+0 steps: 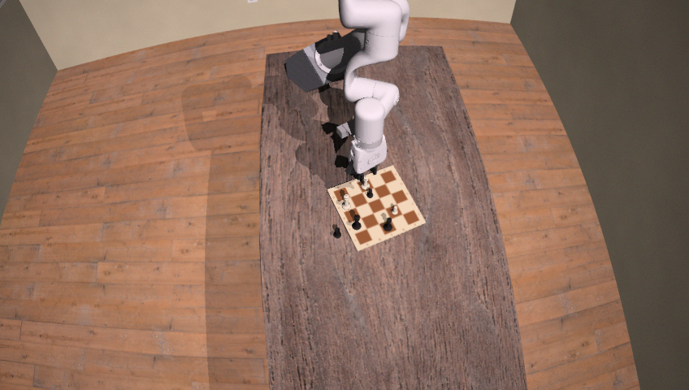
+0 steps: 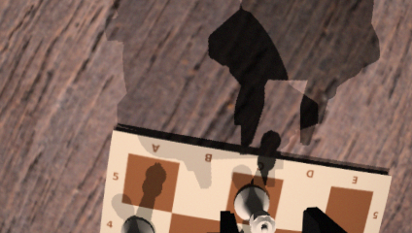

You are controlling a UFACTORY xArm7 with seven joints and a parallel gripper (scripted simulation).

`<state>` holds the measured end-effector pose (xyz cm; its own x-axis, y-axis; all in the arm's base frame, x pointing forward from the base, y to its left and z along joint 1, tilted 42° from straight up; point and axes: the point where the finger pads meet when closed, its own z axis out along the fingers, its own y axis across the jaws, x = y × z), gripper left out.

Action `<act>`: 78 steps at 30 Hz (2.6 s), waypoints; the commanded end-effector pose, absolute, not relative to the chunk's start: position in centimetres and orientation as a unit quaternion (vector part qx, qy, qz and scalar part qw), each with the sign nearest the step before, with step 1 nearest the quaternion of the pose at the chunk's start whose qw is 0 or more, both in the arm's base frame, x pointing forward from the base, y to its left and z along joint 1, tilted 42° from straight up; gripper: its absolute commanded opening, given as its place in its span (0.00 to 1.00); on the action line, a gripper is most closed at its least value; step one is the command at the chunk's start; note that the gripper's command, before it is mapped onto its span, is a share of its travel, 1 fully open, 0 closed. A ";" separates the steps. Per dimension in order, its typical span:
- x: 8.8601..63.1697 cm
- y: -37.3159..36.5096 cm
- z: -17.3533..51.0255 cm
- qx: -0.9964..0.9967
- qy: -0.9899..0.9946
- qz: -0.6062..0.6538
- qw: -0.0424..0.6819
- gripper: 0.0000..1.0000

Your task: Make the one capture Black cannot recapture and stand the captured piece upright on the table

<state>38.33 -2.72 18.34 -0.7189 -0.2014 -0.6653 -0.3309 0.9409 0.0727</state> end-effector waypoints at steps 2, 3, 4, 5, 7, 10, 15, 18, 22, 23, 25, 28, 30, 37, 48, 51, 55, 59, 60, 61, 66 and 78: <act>38.4 -2.8 18.4 -0.144 0.922 0.093 0.347 0.43; 38.4 -2.8 18.4 -0.144 0.922 0.093 0.347 0.43; 38.4 -2.8 18.4 -0.144 0.922 0.093 0.347 0.43; 38.4 -2.8 18.4 -0.144 0.922 0.093 0.347 0.43; 38.4 -2.8 18.4 -0.144 0.922 0.093 0.347 0.43; 38.4 -2.8 18.4 -0.144 0.922 0.093 0.347 0.43; 38.4 -2.8 18.4 -0.144 0.922 0.093 0.347 0.43; 38.4 -2.8 18.4 -0.144 0.922 0.093 0.347 0.43; 38.4 -2.8 18.4 -0.144 0.922 0.093 0.347 0.43; 38.4 -2.8 18.4 -0.144 0.922 0.093 0.347 0.43; 38.4 -2.8 18.4 -0.144 0.922 0.093 0.347 0.43; 38.4 -2.8 18.4 -0.144 0.922 0.093 0.347 0.43; 38.4 -2.8 18.4 -0.144 0.922 0.093 0.347 0.43; 38.9 -2.6 17.9 -0.144 0.922 0.093 0.347 0.43; 40.1 -2.0 16.3 -0.144 0.922 0.093 0.347 0.43; 40.5 -1.9 15.9 -0.144 0.922 0.093 0.347 0.43; 40.7 -1.8 15.7 -0.144 0.922 0.093 0.347 0.43; 40.8 -1.7 15.6 -0.144 0.922 0.093 0.347 0.43; 40.8 -1.7 15.6 -0.144 0.922 0.093 0.347 0.43; 40.8 -1.7 15.5 -0.144 0.922 0.093 0.347 0.43; 40.8 -1.7 15.5 -0.144 0.922 0.093 0.347 0.43; 40.8 -1.7 15.5 -0.144 0.922 0.093 0.347 0.43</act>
